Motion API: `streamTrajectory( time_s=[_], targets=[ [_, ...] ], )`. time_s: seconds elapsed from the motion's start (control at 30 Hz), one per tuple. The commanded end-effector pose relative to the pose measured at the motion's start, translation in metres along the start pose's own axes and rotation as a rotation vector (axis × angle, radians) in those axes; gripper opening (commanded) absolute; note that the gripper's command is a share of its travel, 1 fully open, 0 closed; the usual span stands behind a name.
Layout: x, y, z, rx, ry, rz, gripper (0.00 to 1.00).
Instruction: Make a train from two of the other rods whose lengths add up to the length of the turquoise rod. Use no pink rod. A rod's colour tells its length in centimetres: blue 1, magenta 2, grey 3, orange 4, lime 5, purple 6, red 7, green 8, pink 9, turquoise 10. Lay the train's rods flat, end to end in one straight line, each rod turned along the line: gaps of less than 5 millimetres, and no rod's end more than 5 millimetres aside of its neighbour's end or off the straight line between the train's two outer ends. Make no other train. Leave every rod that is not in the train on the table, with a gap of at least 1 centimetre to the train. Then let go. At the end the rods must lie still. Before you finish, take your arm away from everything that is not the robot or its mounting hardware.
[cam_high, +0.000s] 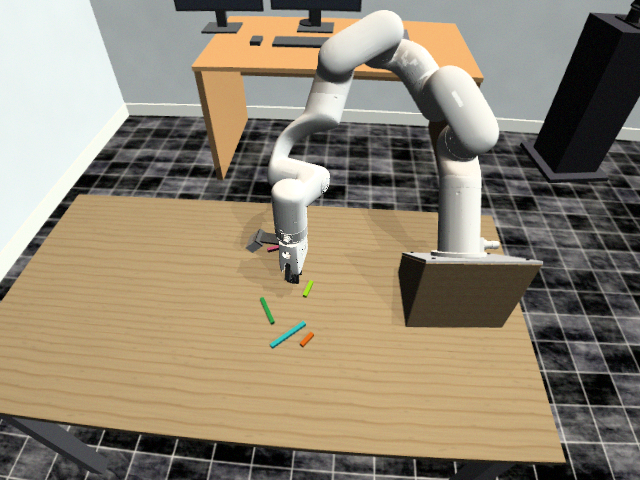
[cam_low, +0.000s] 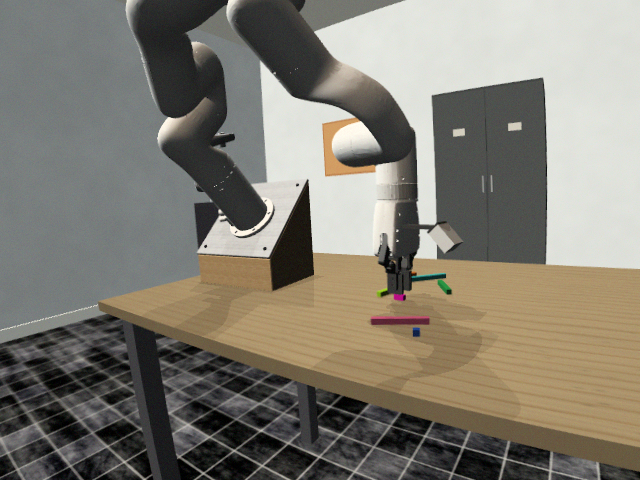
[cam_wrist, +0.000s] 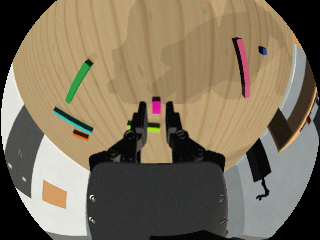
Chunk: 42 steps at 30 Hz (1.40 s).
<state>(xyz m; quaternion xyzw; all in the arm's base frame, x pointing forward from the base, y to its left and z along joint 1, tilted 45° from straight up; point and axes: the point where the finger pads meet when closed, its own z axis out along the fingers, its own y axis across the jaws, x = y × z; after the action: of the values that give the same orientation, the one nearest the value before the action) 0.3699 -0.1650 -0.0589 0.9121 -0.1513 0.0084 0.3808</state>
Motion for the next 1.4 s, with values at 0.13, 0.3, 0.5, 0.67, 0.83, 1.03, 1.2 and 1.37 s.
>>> streamTrajectory(
  time_s=[0.13,0.3,0.5,0.67,0.83,1.03,1.2,1.37],
  targets=[
    [0.001,0.000,-0.001,0.001,0.003,0.001,0.24],
    [0.001,0.000,-0.001,0.001,0.003,0.001,0.24],
    [0.001,0.000,0.000,0.001,0.003,0.001,0.24],
    [0.001,0.000,0.002,0.001,0.003,0.001,0.24],
    [0.001,0.000,0.006,0.001,0.003,0.001,0.24],
    [0.001,0.000,0.010,0.001,0.003,0.001,0.24],
    [0.001,0.000,0.012,0.001,0.003,0.001,0.24],
    [0.001,0.000,0.013,0.001,0.003,0.001,0.24]
  ],
)
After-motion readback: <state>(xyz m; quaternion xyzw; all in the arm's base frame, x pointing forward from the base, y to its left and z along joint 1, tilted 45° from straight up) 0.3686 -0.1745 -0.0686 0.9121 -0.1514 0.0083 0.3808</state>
